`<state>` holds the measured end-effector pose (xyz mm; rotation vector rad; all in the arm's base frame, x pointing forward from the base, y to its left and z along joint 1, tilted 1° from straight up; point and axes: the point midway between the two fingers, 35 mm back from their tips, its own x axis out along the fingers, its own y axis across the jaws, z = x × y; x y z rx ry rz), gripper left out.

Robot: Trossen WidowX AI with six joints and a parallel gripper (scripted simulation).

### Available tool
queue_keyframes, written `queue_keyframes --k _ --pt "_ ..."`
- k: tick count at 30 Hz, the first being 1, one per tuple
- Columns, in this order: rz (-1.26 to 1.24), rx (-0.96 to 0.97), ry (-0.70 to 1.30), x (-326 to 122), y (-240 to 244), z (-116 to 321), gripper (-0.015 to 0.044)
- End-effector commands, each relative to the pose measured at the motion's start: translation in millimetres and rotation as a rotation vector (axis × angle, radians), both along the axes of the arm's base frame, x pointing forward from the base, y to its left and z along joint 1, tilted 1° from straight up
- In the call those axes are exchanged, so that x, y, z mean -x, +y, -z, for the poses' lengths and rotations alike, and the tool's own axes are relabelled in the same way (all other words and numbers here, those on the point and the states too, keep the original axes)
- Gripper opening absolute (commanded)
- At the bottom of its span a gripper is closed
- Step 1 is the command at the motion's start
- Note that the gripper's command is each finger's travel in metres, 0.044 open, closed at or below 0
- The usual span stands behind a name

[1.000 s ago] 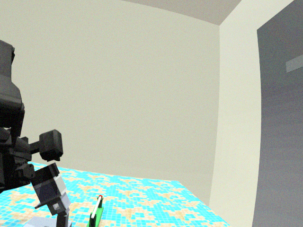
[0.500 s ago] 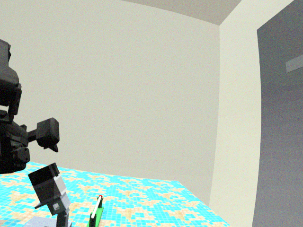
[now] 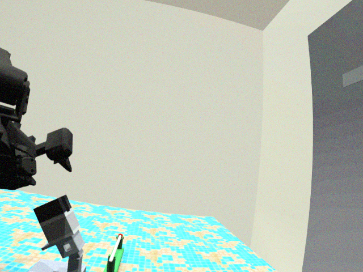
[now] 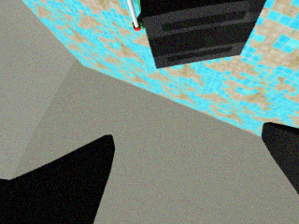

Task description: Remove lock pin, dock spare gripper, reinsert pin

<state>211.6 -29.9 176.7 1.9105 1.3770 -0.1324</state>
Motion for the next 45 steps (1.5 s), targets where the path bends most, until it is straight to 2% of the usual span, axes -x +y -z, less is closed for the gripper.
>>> queue_keyframes --k 1,12,17,27,31,37,45 --pt "0.016 0.015 -0.012 -0.3 1.5 -9.5 0.0440" --pt "0.051 0.043 -0.019 0.1 4.8 -26.5 0.0440" --pt "0.040 0.032 -0.007 0.3 3.6 -18.6 0.0440" --pt "0.044 0.024 -0.012 -6.5 80.6 -24.3 0.0180" --pt "0.034 0.035 -0.020 -7.4 82.0 -24.6 0.0180" --pt "-0.352 0.453 -0.251 -42.5 72.8 -16.2 0.0180" --pt "-1.165 0.921 -0.571 -100.3 68.2 4.5 0.0180"
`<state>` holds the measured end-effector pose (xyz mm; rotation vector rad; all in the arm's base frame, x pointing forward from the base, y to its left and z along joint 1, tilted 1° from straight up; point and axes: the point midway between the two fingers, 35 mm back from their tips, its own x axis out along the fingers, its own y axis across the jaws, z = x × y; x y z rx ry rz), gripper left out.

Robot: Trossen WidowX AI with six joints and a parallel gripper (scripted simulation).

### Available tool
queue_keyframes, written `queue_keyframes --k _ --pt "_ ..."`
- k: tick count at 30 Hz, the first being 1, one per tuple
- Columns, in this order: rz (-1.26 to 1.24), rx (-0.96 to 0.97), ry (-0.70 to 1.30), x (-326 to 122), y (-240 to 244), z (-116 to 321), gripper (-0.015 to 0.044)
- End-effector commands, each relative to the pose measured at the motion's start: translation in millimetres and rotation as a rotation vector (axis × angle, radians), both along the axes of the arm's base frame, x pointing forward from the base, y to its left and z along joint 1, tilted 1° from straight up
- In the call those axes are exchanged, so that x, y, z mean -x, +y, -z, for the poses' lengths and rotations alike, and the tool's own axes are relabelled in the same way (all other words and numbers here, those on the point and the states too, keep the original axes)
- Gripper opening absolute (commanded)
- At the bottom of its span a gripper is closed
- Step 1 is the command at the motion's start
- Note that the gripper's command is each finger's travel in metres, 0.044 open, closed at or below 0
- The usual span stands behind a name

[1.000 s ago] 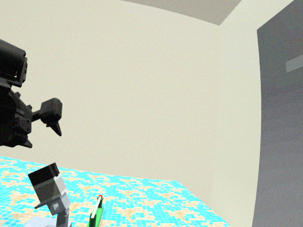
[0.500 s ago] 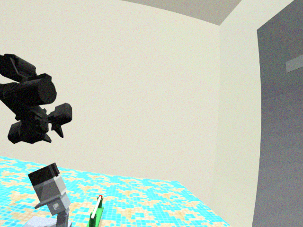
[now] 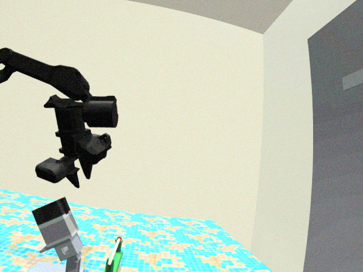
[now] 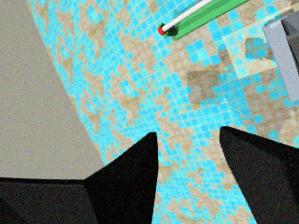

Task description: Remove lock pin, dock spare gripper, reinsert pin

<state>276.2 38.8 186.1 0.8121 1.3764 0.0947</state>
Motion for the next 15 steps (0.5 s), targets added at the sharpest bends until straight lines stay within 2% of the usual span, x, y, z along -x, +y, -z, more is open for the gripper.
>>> queue_keyframes --k 1,7,13,15 --pt "-0.594 0.361 -0.117 -43.3 0.1 16.9 0.0180" --pt "-1.317 0.655 -0.166 -87.9 10.8 36.3 0.0180" --pt "-1.818 0.781 -0.143 -115.3 24.9 49.5 0.0180" --pt "-1.914 0.798 -0.132 -120.2 28.2 52.0 0.0180"
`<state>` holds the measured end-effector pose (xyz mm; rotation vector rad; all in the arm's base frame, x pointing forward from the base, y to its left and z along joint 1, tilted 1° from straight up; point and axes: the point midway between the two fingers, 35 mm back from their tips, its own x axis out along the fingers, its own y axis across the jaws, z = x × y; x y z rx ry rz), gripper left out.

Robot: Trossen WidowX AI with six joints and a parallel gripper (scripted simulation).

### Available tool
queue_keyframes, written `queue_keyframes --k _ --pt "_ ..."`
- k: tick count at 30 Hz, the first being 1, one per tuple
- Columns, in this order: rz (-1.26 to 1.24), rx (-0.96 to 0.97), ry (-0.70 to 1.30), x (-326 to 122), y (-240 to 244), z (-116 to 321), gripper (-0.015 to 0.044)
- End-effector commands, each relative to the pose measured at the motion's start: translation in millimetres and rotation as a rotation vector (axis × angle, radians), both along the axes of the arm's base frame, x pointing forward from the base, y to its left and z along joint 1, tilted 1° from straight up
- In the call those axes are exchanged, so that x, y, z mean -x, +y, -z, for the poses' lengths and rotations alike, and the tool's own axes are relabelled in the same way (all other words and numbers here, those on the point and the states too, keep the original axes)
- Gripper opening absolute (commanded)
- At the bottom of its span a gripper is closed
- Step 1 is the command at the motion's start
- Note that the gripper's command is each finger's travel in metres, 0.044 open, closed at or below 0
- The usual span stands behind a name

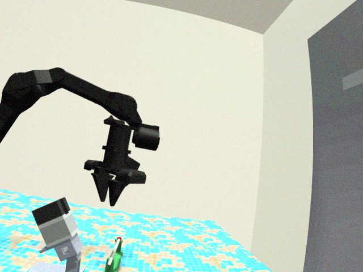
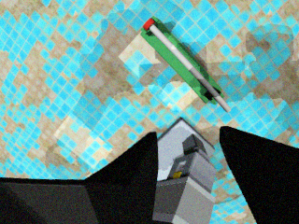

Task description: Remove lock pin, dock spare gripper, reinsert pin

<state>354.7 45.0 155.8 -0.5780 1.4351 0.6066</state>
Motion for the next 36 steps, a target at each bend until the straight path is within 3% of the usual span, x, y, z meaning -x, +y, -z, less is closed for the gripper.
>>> queue_keyframes --k 1,14,27,36 --pt "-0.676 0.303 0.087 -41.3 20.8 21.8 0.0180" --pt "-0.676 0.304 0.088 -36.5 15.2 25.3 0.0180" --pt "-0.676 0.304 0.088 -39.1 16.3 94.5 0.0180" --pt "-0.676 0.304 0.088 -40.5 16.7 104.9 0.0180"
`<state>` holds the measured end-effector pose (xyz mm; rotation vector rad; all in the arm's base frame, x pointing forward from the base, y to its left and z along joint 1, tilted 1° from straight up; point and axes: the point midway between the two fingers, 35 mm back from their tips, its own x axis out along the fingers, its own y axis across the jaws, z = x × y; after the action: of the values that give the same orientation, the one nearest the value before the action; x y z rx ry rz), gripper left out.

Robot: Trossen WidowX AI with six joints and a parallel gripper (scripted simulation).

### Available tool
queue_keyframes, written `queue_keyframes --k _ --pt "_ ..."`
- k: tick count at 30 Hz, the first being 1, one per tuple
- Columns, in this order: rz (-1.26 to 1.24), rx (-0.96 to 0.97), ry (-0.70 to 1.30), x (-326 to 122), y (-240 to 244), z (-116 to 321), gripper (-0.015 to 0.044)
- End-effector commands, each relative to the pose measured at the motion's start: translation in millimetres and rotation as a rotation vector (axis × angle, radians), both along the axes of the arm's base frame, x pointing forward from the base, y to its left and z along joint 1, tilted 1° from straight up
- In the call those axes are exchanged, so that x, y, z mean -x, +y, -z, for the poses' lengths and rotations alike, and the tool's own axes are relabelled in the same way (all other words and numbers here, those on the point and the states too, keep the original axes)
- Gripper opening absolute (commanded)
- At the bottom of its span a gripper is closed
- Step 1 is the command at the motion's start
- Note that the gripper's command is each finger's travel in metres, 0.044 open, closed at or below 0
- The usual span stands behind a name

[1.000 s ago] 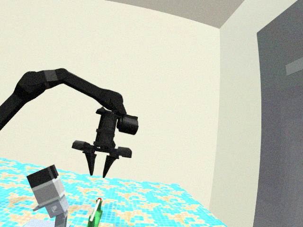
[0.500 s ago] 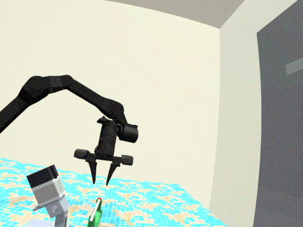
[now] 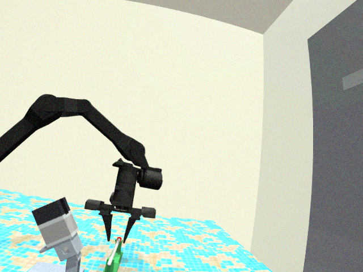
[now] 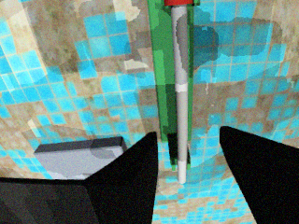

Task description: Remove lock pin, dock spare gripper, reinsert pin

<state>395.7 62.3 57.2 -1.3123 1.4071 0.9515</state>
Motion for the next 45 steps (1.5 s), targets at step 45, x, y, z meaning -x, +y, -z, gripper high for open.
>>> queue_keyframes --k 45 --pt "-0.003 0.006 0.007 -2.2 -0.1 53.7 0.0003"
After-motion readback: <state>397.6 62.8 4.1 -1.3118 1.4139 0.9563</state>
